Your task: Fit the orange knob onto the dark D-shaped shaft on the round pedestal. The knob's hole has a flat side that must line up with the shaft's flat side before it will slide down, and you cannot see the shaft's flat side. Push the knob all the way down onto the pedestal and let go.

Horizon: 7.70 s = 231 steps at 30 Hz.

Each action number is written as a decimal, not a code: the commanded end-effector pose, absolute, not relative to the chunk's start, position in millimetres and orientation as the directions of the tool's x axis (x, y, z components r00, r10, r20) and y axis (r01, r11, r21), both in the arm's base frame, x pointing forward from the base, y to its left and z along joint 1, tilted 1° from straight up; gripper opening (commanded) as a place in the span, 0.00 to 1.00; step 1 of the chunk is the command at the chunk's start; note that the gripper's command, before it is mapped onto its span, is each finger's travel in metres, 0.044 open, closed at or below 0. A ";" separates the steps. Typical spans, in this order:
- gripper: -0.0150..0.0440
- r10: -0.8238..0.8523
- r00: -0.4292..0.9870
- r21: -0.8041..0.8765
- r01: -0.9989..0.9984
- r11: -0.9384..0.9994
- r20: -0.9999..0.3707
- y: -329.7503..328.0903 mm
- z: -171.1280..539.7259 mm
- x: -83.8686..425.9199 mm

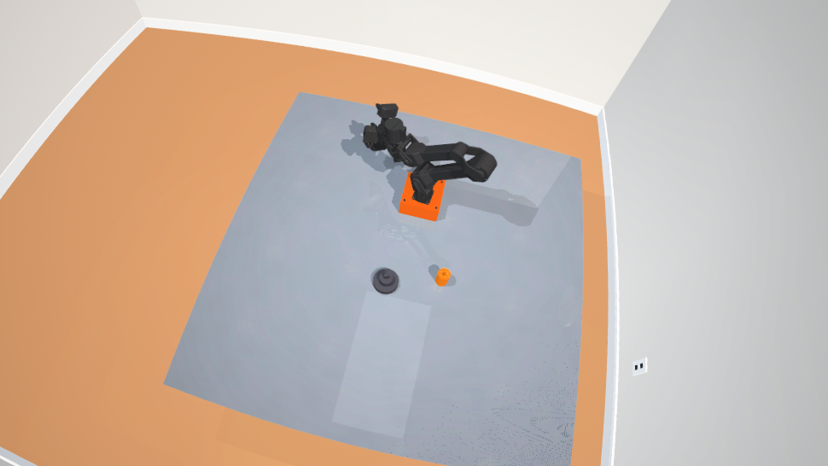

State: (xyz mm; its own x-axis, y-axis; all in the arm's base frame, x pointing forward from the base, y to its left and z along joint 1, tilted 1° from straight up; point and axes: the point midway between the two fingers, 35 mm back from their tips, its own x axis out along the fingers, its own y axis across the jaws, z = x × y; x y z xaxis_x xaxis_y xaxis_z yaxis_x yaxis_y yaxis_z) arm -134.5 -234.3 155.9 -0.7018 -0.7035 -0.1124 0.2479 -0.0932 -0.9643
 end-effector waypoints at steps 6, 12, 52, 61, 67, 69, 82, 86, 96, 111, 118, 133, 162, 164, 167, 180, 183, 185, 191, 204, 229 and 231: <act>1.00 -0.820 -0.534 -0.930 0.368 -0.009 -0.204 -268.0 150.4 -87.3; 1.00 -0.907 -0.213 -0.835 0.506 0.216 -0.364 -297.8 139.4 9.2; 1.00 0.019 0.035 0.013 -0.152 0.988 -0.999 158.4 100.6 251.4; 1.00 0.018 0.033 0.013 -0.153 0.988 -0.999 160.9 65.6 252.3; 1.00 0.018 0.033 0.013 -0.153 0.988 -0.999 162.4 52.6 253.9; 1.00 0.019 0.033 0.013 -0.153 0.988 -0.999 162.6 50.7 254.1; 1.00 0.019 0.033 0.013 -0.153 0.988 -0.999 163.9 33.6 255.8; 1.00 0.019 0.033 0.013 -0.153 0.988 -0.999 164.2 27.1 256.2; 1.00 0.018 0.033 0.013 -0.153 0.988 -0.999 164.7 11.0 256.7; 1.00 0.018 0.033 0.013 -0.153 0.988 -0.999 164.4 -12.8 255.8; 0.87 0.018 0.033 0.013 -0.153 0.988 -0.999 164.2 -16.6 255.5; 0.40 0.018 0.033 0.013 -0.153 0.988 -0.999 164.4 -15.5 255.7; 0.25 0.019 0.031 0.014 -0.143 0.990 -0.999 157.8 121.9 254.4; 0.25 0.019 0.028 0.015 -0.134 0.991 -0.999 153.7 120.0 257.5; 0.25 0.020 0.024 0.017 -0.119 0.993 -1.000 147.0 117.2 262.1; 0.25 0.003 0.027 -0.001 -0.134 0.991 -1.000 115.5 107.1 282.7; 0.25 0.002 0.029 -0.002 -0.132 0.991 -1.000 107.5 104.8 287.6; 0.25 0.001 0.030 -0.003 -0.131 0.991 -1.000 102.0 103.2 290.7; 0.25 0.001 0.032 -0.003 -0.133 0.991 -1.000 85.8 98.3 299.5; 0.25 0.003 0.034 -0.002 -0.141 0.990 -0.999 48.7 87.2 315.5; 0.25 0.005 0.039 -0.001 -0.153 0.988 -0.999 -8.5 62.6 329.8; 0.25 0.005 0.039 -0.001 -0.153 0.988 -0.999 -8.5 55.9 330.1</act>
